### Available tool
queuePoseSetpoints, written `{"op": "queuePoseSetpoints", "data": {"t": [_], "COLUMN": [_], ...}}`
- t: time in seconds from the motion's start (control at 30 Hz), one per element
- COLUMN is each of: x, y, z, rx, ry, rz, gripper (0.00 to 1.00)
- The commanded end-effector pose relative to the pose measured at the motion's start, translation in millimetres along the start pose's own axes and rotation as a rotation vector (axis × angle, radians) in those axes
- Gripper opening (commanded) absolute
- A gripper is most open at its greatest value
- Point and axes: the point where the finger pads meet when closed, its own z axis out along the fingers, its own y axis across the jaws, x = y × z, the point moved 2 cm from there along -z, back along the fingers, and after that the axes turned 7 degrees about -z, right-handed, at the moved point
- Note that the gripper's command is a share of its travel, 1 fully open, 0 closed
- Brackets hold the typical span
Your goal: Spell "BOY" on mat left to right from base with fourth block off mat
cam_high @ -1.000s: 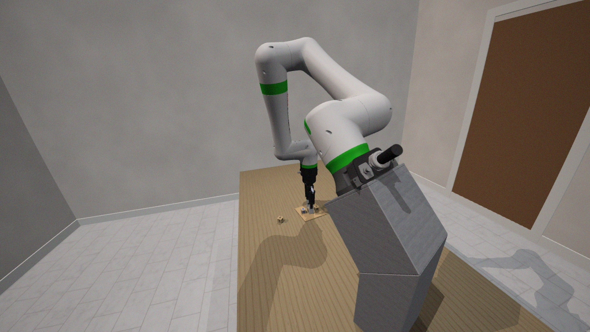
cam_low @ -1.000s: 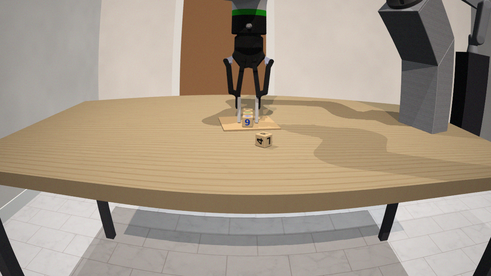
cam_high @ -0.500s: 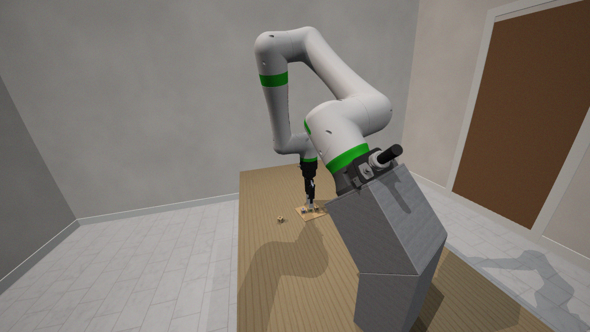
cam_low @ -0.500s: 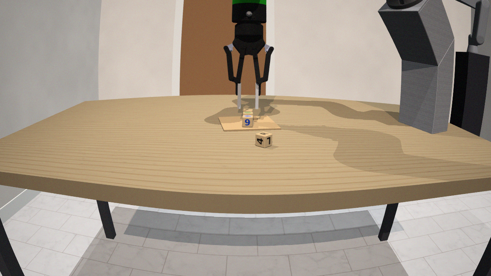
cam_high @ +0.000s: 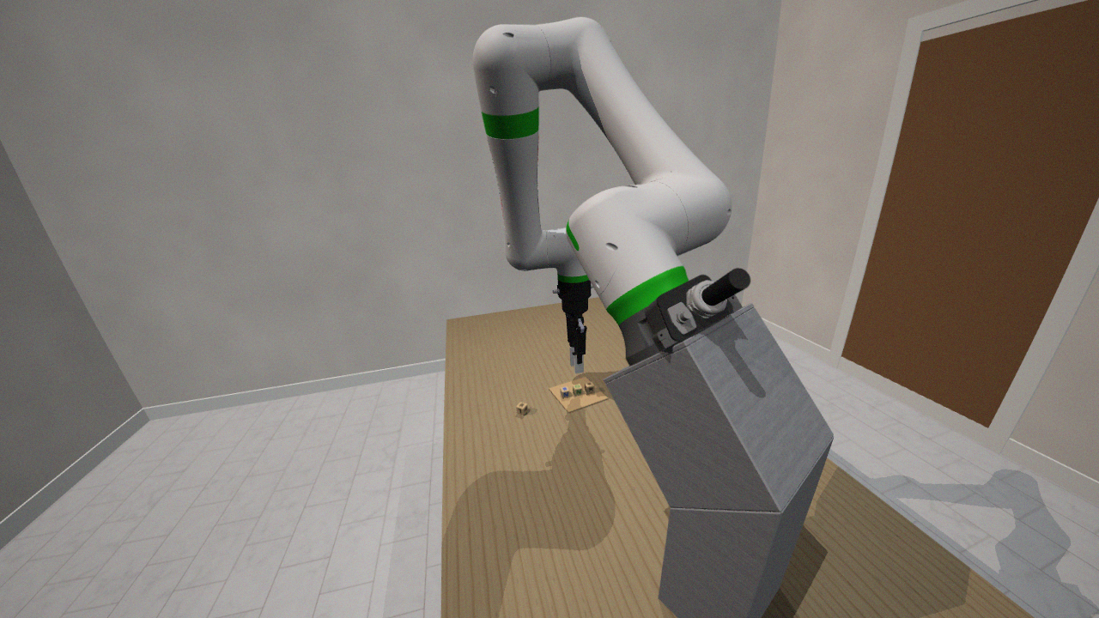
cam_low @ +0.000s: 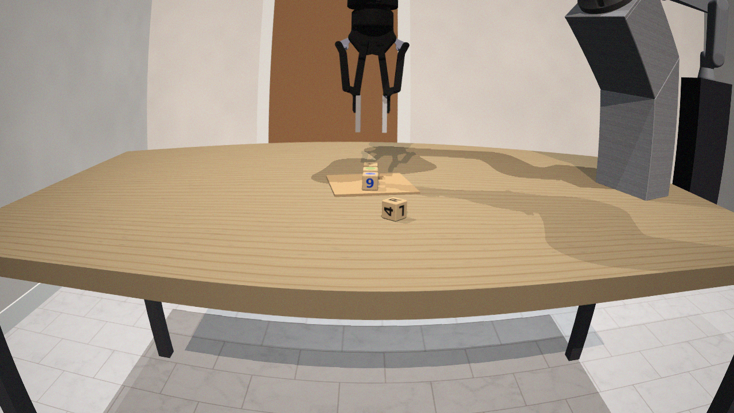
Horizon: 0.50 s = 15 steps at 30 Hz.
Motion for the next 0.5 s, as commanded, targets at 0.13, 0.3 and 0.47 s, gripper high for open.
{"op": "queuePoseSetpoints", "data": {"t": [0.13, 0.3, 0.47], "x": [0.0, 0.0, 0.0], "y": [-0.2, -0.2, -0.2], "z": [-1.0, -1.0, -1.0], "rx": [0.0, 0.0, 0.0], "ry": [0.0, 0.0, 0.0], "rz": [0.0, 0.0, 0.0], "gripper": [1.0, 1.0, 1.0]}}
